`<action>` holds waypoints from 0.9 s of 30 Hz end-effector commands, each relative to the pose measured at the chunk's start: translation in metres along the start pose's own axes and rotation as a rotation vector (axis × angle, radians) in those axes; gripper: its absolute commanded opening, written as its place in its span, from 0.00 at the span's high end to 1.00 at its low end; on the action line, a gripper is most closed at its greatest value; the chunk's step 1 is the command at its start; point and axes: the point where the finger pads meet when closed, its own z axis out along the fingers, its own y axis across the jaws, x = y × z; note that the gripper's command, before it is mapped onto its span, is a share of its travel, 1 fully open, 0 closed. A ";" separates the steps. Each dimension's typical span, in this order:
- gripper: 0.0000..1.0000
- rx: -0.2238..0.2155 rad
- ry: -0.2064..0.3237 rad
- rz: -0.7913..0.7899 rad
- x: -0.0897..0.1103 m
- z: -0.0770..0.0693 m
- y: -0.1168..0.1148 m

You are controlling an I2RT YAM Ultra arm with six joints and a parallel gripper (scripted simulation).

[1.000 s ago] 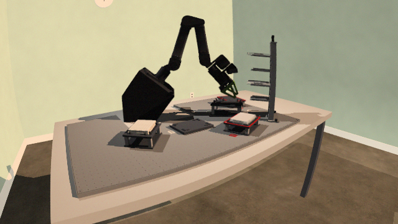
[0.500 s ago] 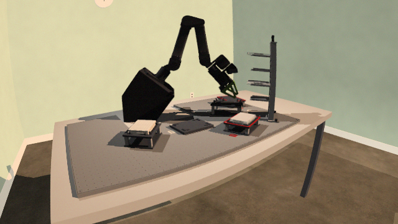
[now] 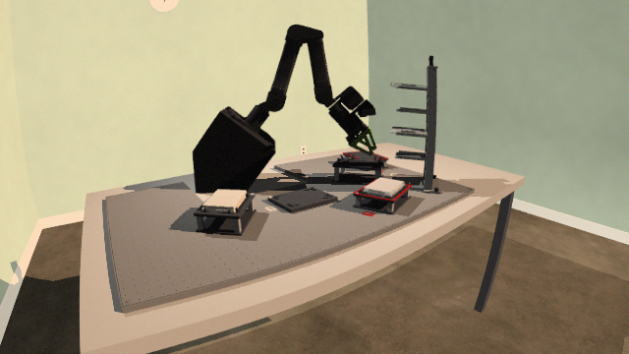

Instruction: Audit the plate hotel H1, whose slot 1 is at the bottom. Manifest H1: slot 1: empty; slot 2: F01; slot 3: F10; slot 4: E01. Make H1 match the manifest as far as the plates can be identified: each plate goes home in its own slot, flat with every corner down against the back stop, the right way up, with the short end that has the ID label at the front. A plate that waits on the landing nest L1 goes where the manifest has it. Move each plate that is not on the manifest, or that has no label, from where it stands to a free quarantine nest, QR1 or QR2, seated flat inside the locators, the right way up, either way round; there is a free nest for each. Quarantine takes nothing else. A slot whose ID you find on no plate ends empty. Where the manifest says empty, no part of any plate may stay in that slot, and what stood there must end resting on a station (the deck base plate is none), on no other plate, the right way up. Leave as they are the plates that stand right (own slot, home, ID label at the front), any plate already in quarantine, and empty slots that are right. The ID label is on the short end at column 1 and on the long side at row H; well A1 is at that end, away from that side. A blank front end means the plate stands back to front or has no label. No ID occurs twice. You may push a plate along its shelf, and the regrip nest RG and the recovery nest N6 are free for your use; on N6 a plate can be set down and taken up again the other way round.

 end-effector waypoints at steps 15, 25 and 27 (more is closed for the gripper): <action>0.00 -0.013 -0.032 0.004 -0.002 -0.010 0.004; 0.00 -0.013 -0.032 0.009 0.008 -0.019 0.003; 0.00 -0.013 -0.031 0.010 0.011 -0.021 0.003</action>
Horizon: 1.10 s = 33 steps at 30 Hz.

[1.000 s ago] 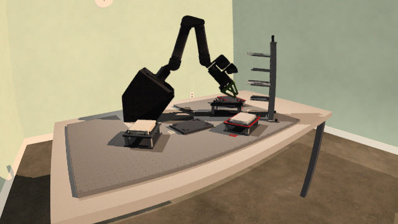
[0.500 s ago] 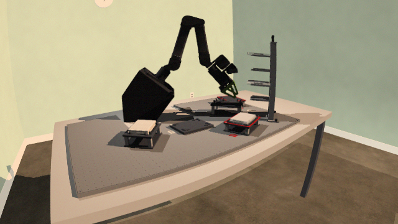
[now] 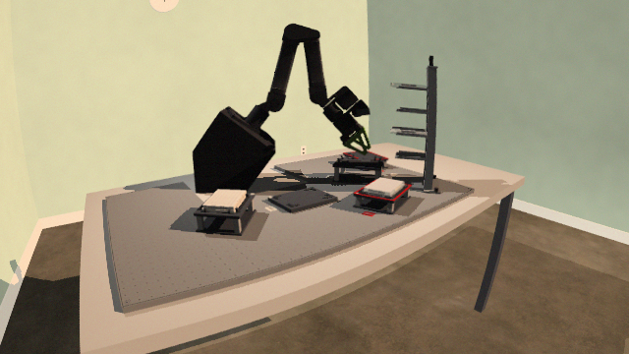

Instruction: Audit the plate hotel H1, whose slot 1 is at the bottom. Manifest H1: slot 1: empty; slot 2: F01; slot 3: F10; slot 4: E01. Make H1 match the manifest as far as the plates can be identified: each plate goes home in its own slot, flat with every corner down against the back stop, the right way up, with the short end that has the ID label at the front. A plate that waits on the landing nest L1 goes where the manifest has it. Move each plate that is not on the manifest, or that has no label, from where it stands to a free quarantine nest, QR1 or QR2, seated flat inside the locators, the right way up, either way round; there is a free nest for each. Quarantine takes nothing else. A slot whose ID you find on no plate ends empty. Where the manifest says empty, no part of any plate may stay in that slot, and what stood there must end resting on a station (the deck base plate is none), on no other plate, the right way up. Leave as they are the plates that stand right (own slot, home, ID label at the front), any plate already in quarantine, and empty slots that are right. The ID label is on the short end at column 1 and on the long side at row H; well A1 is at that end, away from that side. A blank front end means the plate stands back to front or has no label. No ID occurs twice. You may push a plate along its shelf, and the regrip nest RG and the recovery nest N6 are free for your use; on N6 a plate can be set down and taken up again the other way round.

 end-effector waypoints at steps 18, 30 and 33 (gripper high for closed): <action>0.00 0.009 -0.013 0.007 0.004 -0.032 -0.002; 0.00 0.009 -0.013 0.007 0.006 -0.049 -0.002; 0.00 0.009 -0.013 0.008 0.006 -0.053 -0.002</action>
